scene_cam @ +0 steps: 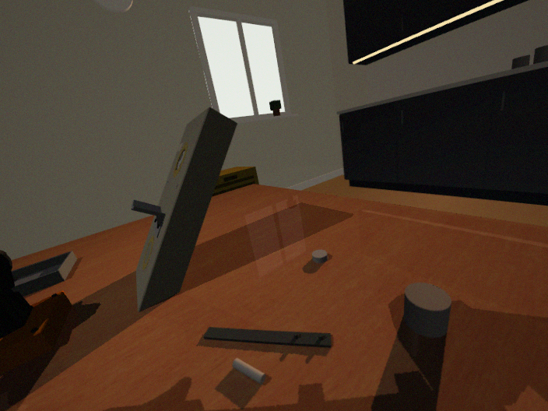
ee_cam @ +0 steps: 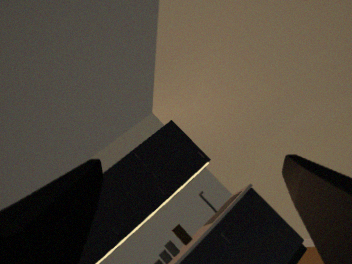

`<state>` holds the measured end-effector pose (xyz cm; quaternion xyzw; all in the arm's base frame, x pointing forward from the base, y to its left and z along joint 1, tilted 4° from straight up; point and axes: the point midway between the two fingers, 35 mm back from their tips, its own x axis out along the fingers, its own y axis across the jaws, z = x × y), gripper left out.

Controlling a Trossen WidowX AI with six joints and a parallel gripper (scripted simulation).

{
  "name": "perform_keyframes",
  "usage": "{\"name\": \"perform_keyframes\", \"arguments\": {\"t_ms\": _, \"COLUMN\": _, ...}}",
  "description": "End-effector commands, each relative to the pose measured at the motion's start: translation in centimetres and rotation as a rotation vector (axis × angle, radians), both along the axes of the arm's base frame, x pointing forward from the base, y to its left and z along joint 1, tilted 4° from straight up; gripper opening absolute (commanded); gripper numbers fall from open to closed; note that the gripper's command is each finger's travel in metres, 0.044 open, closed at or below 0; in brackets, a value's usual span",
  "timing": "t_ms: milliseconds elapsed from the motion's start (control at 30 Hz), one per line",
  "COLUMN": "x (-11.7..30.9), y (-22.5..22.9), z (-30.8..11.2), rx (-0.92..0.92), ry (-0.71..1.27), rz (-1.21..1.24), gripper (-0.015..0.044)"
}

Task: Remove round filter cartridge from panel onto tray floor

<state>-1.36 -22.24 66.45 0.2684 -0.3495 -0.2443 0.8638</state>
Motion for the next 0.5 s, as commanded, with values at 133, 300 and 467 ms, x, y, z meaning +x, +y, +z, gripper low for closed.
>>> {"name": "perform_keyframes", "arguments": {"t_ms": 133, "x": 1.8, "y": 4.6, "z": 1.3, "rx": -0.12, "ry": -0.009, "rz": -0.015, "gripper": 0.0269}}
{"name": "perform_keyframes", "arguments": {"t_ms": 300, "x": 5.7, "y": 10.8, "z": 1.7, "rx": -0.276, "ry": 0.016, "rz": 0.002, "gripper": 0.0138}}
{"name": "perform_keyframes", "arguments": {"t_ms": 467, "x": 10.9, "y": 16.2, "z": 0.1, "rx": -0.409, "ry": 0.092, "rz": 0.06, "gripper": 0.0104}}
